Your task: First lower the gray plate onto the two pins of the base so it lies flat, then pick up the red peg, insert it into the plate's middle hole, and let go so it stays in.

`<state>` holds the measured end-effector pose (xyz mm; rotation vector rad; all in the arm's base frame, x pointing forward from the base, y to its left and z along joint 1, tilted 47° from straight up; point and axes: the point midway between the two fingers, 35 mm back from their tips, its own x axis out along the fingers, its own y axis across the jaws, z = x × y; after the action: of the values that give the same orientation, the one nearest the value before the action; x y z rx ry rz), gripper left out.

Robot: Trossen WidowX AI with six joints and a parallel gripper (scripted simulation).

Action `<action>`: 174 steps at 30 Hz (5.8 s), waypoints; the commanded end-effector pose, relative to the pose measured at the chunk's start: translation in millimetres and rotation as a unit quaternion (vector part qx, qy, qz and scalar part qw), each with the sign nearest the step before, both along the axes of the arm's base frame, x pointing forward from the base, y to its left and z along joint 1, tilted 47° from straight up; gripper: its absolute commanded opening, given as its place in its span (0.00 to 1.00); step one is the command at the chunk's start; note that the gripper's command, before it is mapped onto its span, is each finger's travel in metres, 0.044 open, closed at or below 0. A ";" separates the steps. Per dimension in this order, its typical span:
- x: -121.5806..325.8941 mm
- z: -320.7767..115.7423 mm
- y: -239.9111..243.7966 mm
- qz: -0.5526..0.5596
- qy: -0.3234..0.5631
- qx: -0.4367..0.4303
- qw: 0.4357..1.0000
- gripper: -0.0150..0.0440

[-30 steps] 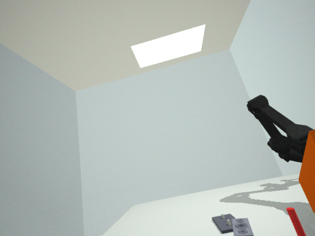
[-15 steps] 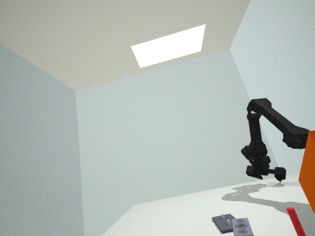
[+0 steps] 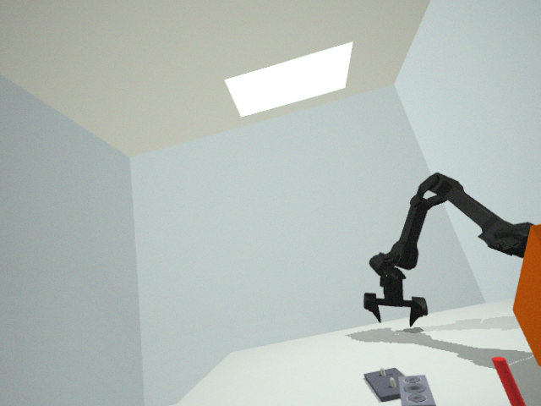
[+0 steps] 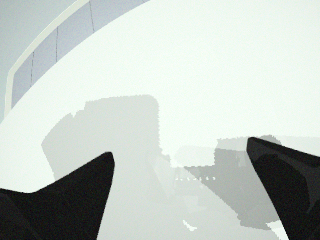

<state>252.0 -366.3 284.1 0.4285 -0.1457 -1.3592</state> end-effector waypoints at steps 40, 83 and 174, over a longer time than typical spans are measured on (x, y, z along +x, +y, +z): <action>87.4 -322.6 492.3 0.450 0.875 -0.176 -0.006 1.00; 92.8 -400.0 416.9 0.440 0.878 -0.184 -0.033 1.00; 89.2 -331.2 498.3 0.443 0.877 -0.184 -0.034 0.25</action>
<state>342.1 125.1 -55.1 -1.7276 1.6545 0.5104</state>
